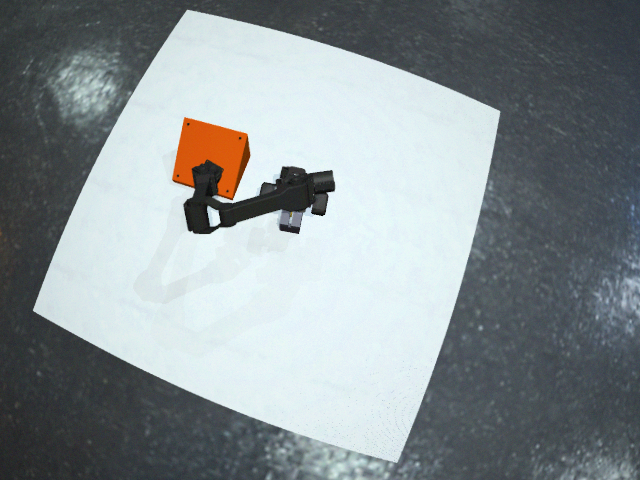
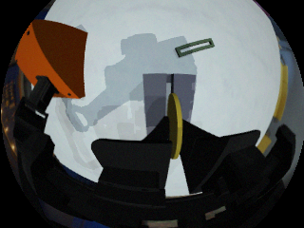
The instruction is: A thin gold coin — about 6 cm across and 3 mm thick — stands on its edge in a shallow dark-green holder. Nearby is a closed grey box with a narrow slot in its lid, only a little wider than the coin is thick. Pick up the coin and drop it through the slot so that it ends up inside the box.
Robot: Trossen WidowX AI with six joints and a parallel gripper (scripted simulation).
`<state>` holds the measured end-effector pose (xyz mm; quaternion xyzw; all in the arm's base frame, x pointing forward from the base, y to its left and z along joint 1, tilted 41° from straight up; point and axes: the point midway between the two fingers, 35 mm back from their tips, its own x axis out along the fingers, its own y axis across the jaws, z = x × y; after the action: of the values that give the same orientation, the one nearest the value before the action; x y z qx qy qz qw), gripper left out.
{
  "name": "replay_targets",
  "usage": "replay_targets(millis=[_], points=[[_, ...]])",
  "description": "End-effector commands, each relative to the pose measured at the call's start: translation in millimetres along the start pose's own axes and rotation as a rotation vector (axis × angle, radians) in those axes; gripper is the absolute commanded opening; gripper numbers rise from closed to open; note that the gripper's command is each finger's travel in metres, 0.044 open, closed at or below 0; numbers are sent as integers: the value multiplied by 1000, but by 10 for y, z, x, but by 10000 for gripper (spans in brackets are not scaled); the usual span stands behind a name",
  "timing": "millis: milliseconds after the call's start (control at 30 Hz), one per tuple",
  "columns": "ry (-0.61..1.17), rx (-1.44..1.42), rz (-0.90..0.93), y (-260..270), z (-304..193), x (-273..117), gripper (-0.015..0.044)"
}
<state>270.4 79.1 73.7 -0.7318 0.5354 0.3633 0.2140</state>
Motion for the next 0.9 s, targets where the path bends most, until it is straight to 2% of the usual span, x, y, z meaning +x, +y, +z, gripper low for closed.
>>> replay_targets(millis=[0,67,367,700,800,867], points=[[0,1,-1,-1,0,-3,105],[0,1,-1,-1,0,-3,157],[0,1,-1,-1,0,-3,161],[0,-1,1,4,2,-275,423],[6,-3,3,34,-12,-587,440],[6,-3,3,38,-14,-611,440]])
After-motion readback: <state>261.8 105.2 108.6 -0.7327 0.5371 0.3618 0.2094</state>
